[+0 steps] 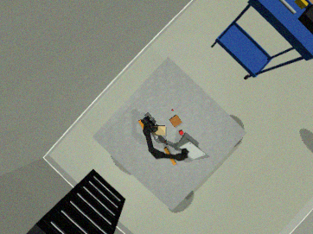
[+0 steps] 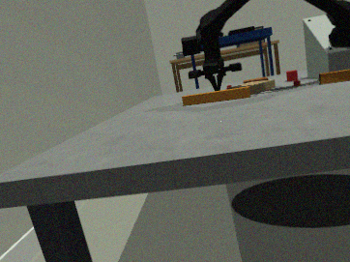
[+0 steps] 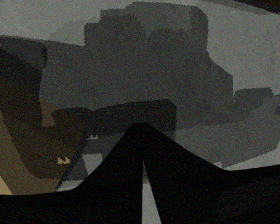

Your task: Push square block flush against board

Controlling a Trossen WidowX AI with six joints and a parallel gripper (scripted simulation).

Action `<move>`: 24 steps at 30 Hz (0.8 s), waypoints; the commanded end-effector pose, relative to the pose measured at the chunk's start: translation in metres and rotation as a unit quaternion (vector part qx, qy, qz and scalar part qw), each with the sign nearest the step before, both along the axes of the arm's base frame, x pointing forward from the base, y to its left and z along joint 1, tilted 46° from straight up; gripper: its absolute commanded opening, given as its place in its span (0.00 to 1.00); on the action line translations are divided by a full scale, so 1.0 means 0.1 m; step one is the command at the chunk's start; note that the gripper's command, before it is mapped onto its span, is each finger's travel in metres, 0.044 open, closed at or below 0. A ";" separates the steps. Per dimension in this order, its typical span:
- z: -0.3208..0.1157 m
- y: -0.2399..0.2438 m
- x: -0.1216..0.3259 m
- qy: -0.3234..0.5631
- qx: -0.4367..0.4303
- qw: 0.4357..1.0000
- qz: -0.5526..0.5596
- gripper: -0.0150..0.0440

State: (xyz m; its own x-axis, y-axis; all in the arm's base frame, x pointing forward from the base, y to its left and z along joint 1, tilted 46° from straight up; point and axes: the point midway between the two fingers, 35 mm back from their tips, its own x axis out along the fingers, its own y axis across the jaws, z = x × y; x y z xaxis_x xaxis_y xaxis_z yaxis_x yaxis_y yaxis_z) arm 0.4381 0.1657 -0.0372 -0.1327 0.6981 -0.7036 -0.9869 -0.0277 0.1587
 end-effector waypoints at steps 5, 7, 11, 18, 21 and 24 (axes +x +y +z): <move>-0.14 -0.08 -0.03 0.004 0.001 1.000 0.003 0.25; -0.16 -0.11 -0.04 0.004 0.001 1.000 0.003 0.25; -0.20 -0.15 -0.05 0.004 0.001 1.000 0.003 0.25; -0.26 -0.21 -0.06 0.004 0.001 1.000 0.003 0.25; -0.13 -0.29 -0.01 0.002 0.001 1.000 0.000 0.25; 0.13 -0.55 0.04 0.003 0.000 1.000 0.003 0.25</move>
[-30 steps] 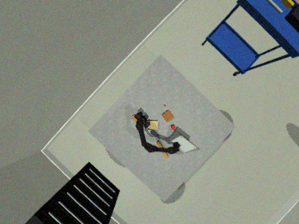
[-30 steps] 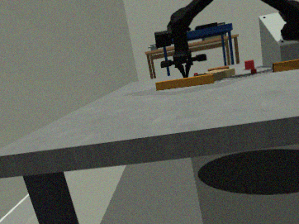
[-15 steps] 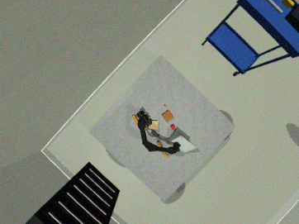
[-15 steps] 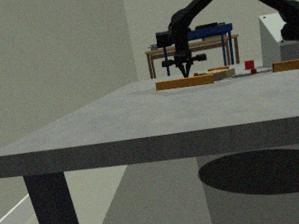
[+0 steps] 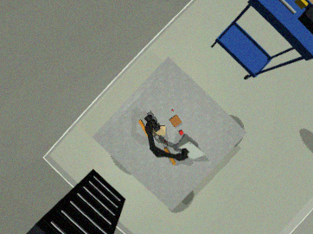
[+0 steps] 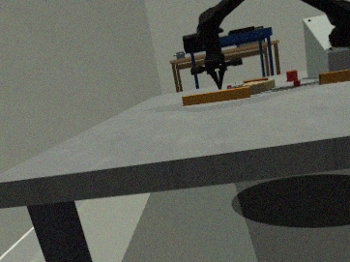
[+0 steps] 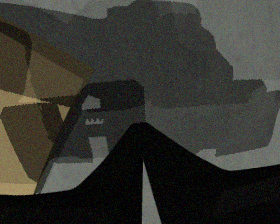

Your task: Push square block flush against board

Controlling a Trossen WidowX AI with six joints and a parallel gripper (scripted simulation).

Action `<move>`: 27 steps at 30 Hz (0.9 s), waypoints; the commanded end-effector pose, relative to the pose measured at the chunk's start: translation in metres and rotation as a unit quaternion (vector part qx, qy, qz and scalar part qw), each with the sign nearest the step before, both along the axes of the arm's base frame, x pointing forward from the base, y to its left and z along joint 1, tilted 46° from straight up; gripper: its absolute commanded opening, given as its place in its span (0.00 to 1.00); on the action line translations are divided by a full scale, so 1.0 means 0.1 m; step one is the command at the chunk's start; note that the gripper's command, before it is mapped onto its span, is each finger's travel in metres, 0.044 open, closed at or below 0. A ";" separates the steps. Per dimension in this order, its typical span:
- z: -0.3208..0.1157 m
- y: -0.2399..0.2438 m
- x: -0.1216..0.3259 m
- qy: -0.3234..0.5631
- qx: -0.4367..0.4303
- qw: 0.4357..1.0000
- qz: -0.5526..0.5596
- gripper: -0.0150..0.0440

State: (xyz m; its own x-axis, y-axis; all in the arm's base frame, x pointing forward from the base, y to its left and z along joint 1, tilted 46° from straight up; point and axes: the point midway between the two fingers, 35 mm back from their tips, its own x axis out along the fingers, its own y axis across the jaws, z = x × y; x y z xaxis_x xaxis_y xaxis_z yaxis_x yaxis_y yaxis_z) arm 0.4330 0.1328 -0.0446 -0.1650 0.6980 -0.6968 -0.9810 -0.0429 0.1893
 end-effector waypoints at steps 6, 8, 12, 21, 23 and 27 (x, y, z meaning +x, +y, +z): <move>0.21 -0.27 0.12 -0.011 0.000 1.000 -0.017 0.25; 0.23 -0.27 0.08 0.006 -0.003 0.999 -0.033 0.25; 0.28 -0.26 -0.01 0.055 -0.014 0.995 -0.081 0.25; 0.39 -0.25 -0.25 0.164 -0.037 0.968 -0.187 0.25; 0.41 -0.25 -0.31 0.188 -0.042 0.958 -0.210 0.25; 0.46 -0.25 -0.43 0.235 -0.053 0.936 -0.256 0.25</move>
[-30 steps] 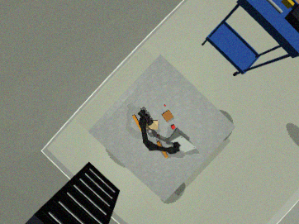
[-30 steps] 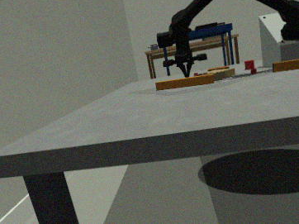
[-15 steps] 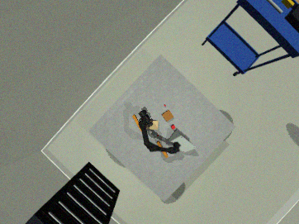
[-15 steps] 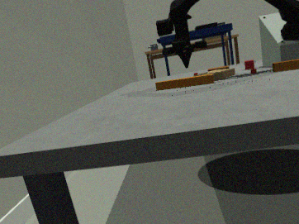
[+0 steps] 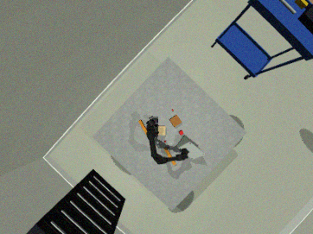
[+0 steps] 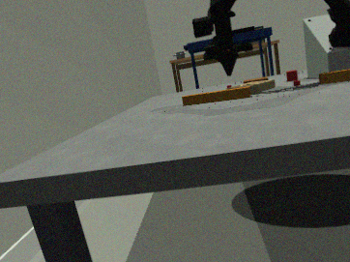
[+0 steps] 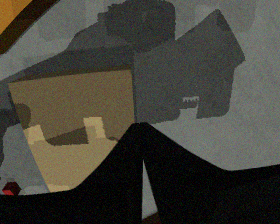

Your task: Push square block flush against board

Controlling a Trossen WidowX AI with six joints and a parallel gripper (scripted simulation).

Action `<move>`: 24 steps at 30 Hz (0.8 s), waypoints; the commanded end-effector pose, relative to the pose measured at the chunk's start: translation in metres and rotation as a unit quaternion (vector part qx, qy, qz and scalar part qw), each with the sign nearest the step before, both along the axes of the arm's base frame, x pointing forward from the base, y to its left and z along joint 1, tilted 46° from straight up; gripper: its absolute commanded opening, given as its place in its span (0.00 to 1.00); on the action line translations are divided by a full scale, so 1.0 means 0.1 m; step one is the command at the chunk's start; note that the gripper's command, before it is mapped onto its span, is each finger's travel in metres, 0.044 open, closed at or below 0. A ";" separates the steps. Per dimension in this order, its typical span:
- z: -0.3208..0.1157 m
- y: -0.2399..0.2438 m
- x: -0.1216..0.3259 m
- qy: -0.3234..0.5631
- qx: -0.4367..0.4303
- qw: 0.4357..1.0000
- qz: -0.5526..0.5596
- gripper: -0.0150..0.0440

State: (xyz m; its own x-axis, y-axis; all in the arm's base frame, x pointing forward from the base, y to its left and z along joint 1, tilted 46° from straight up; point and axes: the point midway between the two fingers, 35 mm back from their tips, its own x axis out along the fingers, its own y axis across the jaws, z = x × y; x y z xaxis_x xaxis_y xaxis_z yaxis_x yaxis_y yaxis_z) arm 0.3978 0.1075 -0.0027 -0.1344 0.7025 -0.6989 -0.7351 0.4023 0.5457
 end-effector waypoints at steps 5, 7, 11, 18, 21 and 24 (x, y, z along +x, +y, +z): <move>0.08 0.01 -0.23 0.092 -0.019 0.991 -0.091 0.25; 0.10 0.01 -0.30 0.116 -0.023 0.986 -0.114 0.25; 0.13 0.01 -0.43 0.165 -0.033 0.972 -0.162 0.25; 0.17 0.01 -0.67 0.247 -0.050 0.937 -0.243 0.25; 0.18 0.01 -0.78 0.282 -0.057 0.917 -0.276 0.25; 0.19 0.01 -0.88 0.314 -0.064 0.896 -0.308 0.25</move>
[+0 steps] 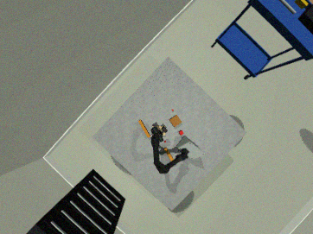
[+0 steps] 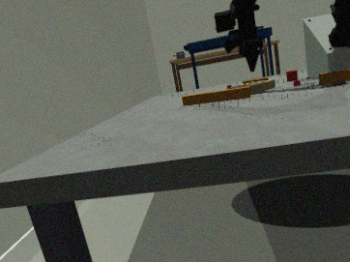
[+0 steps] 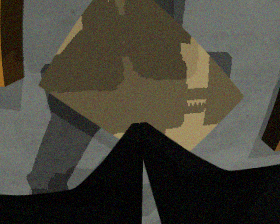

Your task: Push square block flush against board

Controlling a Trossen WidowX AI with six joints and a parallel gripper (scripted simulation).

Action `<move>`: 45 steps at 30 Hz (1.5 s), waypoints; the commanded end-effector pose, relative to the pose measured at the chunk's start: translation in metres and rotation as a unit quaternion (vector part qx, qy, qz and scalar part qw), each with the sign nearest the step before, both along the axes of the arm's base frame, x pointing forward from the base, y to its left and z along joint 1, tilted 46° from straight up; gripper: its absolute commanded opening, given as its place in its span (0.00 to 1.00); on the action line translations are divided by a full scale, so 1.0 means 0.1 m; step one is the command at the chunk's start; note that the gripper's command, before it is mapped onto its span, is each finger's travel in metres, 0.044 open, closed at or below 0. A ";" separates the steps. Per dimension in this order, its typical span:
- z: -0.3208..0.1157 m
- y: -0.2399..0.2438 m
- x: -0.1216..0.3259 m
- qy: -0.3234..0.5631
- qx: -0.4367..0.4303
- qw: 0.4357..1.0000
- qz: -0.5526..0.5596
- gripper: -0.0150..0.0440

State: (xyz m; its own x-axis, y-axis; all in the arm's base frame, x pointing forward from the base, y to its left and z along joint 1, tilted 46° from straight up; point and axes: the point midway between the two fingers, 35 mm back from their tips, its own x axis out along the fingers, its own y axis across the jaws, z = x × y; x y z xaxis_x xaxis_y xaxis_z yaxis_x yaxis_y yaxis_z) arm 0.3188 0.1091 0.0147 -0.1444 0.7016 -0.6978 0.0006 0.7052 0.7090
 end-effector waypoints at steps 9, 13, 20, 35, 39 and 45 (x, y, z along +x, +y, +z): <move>0.03 0.00 -0.42 0.135 -0.030 0.981 -0.133 0.25; 0.04 0.00 -0.57 0.181 -0.040 0.966 -0.178 0.25; 0.03 0.00 -0.82 0.251 -0.055 0.934 -0.247 0.25; -0.34 0.39 -0.92 0.259 -0.055 0.930 -0.254 0.25; -0.36 0.37 -0.88 0.259 -0.055 0.930 -0.254 0.25; -0.40 0.34 -0.81 0.259 -0.055 0.930 -0.255 0.25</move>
State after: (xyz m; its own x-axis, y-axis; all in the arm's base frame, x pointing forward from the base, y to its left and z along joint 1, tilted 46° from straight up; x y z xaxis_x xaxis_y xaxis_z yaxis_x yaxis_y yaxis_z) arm 0.2350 0.1439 -0.0228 -0.1445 0.6977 -0.7016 0.6769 0.5869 0.4442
